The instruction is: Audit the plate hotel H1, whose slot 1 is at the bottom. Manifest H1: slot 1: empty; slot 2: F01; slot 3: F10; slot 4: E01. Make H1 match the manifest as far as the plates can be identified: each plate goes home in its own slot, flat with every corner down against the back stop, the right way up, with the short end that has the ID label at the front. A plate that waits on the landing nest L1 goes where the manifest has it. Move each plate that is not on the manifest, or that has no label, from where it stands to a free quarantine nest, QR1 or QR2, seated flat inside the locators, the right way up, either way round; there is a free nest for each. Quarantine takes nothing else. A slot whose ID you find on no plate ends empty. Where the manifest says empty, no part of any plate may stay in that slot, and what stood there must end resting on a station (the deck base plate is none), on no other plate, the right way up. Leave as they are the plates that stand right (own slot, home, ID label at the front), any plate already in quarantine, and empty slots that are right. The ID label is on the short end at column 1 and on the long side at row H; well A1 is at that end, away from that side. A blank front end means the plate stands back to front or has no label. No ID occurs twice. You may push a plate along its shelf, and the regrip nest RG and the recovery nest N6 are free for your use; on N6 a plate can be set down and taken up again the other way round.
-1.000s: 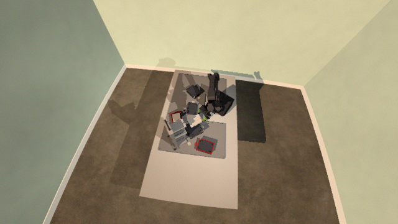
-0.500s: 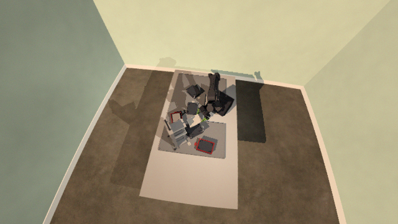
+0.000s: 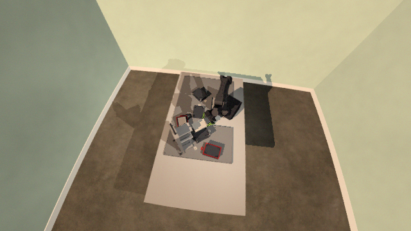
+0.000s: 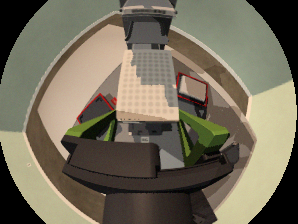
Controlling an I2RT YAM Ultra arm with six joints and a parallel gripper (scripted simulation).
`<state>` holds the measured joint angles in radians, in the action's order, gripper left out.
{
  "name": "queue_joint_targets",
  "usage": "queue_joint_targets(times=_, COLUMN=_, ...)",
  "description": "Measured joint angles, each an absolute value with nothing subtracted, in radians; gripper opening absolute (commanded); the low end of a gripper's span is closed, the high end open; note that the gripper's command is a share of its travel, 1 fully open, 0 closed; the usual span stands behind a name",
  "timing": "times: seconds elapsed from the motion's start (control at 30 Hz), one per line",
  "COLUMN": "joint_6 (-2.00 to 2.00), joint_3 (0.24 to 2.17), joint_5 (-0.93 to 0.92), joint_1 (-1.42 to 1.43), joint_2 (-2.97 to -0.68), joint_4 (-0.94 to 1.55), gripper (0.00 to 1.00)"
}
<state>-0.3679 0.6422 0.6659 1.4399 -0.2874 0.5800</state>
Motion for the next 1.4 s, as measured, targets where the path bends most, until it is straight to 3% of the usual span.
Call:
queue_joint_targets(times=0.13, joint_6=-0.345, joint_3=0.643, joint_5=0.541, joint_1=1.242, joint_2=-0.301, joint_4=0.555, gripper=0.86)
queue_joint_targets(times=0.47, joint_6=-0.317, joint_3=0.669, joint_5=0.38, joint_1=1.141, joint_2=-0.343, joint_4=0.525, gripper=0.86)
queue_joint_targets(times=1.4, joint_6=-0.289, joint_3=0.721, joint_5=0.219, joint_1=1.0, joint_2=-0.44, joint_4=0.478, gripper=0.86)
